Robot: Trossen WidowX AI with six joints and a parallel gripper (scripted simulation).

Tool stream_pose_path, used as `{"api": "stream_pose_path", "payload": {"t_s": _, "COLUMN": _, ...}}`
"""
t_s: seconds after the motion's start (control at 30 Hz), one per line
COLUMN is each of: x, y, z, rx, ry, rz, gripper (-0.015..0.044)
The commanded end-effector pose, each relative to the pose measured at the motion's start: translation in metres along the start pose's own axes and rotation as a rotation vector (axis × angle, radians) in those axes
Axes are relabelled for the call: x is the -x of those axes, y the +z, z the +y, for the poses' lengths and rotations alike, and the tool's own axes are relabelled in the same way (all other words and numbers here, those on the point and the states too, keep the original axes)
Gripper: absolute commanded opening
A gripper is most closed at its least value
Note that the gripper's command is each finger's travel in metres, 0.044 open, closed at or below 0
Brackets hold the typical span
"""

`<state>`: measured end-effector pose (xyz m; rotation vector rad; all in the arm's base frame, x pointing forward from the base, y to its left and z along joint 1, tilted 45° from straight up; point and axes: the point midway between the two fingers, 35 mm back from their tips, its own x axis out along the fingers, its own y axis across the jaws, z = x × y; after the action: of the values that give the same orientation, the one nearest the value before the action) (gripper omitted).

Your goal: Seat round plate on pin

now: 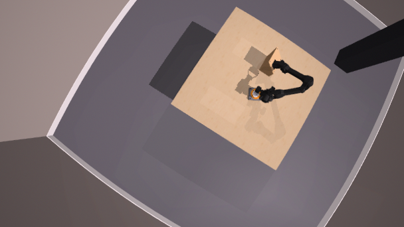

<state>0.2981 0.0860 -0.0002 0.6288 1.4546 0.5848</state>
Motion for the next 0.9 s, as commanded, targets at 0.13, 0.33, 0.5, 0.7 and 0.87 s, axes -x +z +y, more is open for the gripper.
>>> {"api": "stream_pose_path", "payload": {"t_s": 0.13, "x": -0.002, "y": -0.012, "z": -0.005, "rx": -0.007, "ry": 0.003, "rz": 0.006, "gripper": 0.0000}}
{"api": "stream_pose_path", "payload": {"t_s": 0.33, "x": -0.002, "y": -0.016, "z": -0.007, "rx": -0.007, "ry": 0.003, "rz": 0.006, "gripper": 0.0000}}
{"api": "stream_pose_path", "payload": {"t_s": 0.5, "x": -0.002, "y": -0.018, "z": -0.009, "rx": -0.007, "ry": 0.003, "rz": 0.007, "gripper": 0.0000}}
{"api": "stream_pose_path", "payload": {"t_s": 0.7, "x": -0.002, "y": -0.021, "z": -0.011, "rx": -0.007, "ry": 0.003, "rz": 0.007, "gripper": 0.0000}}
{"api": "stream_pose_path", "payload": {"t_s": 0.87, "x": -0.002, "y": -0.024, "z": -0.014, "rx": -0.007, "ry": 0.003, "rz": 0.007, "gripper": 0.0000}}
